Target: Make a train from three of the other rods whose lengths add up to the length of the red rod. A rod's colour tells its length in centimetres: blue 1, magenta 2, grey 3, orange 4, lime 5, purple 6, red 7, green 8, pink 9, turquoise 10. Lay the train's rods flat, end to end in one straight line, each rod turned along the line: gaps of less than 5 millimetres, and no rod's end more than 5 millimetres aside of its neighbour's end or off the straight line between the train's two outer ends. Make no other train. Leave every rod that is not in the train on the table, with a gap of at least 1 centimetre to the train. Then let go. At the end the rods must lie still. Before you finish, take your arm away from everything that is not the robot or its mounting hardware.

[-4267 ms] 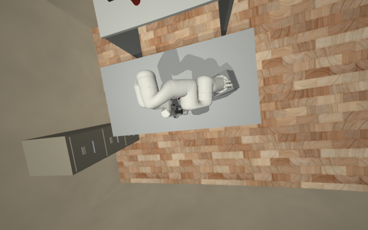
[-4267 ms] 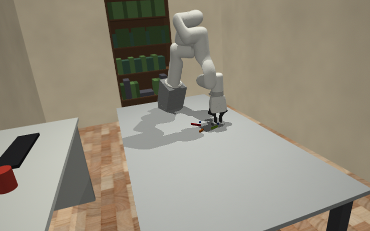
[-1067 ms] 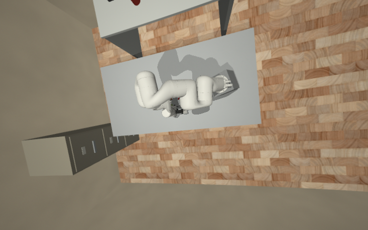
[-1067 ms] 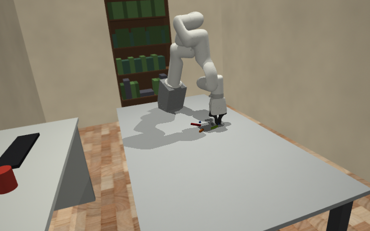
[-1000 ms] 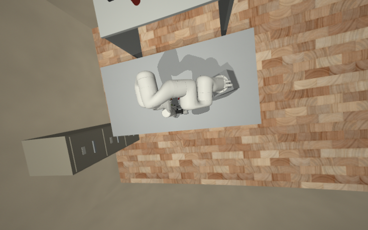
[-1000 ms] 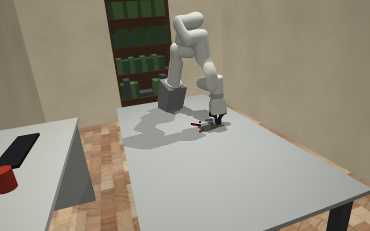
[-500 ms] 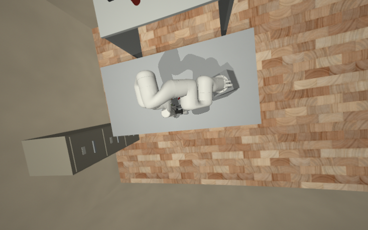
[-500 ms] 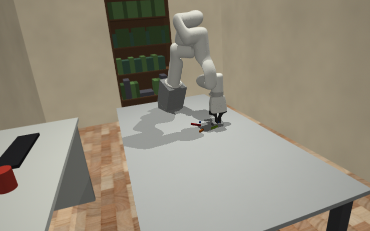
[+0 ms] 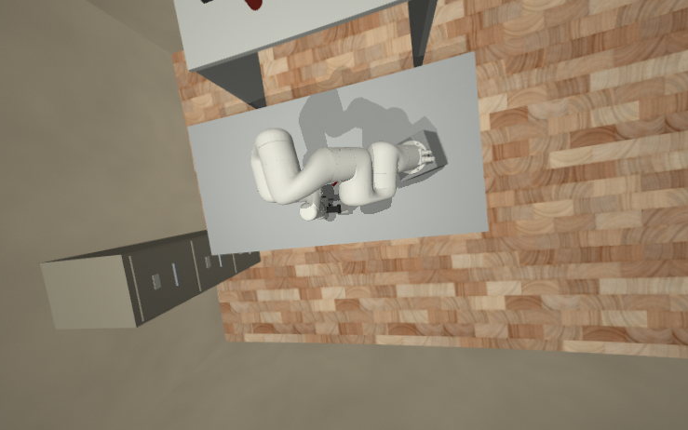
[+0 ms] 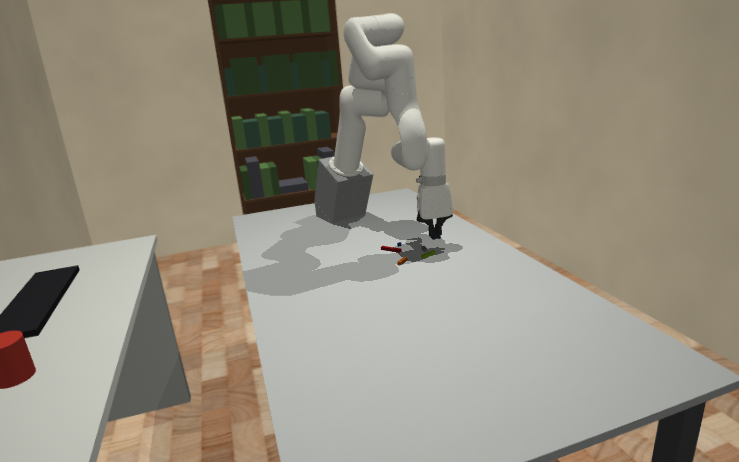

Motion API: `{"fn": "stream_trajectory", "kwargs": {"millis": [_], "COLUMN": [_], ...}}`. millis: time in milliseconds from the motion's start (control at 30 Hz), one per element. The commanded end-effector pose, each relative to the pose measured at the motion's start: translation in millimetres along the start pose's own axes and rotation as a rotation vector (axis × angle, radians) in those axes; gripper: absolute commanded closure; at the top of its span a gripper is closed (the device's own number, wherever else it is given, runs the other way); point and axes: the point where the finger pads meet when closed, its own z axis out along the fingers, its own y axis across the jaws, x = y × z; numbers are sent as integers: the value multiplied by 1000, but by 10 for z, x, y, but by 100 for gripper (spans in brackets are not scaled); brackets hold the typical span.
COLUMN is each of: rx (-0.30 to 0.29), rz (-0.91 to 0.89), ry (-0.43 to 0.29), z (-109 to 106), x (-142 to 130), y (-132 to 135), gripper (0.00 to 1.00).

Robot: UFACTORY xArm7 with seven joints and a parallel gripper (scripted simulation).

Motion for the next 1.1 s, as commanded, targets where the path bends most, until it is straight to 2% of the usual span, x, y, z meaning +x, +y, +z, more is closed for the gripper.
{"fn": "stream_trajectory", "kwargs": {"millis": [0, 233, 1067], "rx": [1, 1, 2], "rz": [-1, -1, -1], "ry": [8, 8, 8], "z": [-114, -246, -498], "x": [-13, -14, -14], "y": [6, 6, 6], "gripper": [96, 96, 96]}}
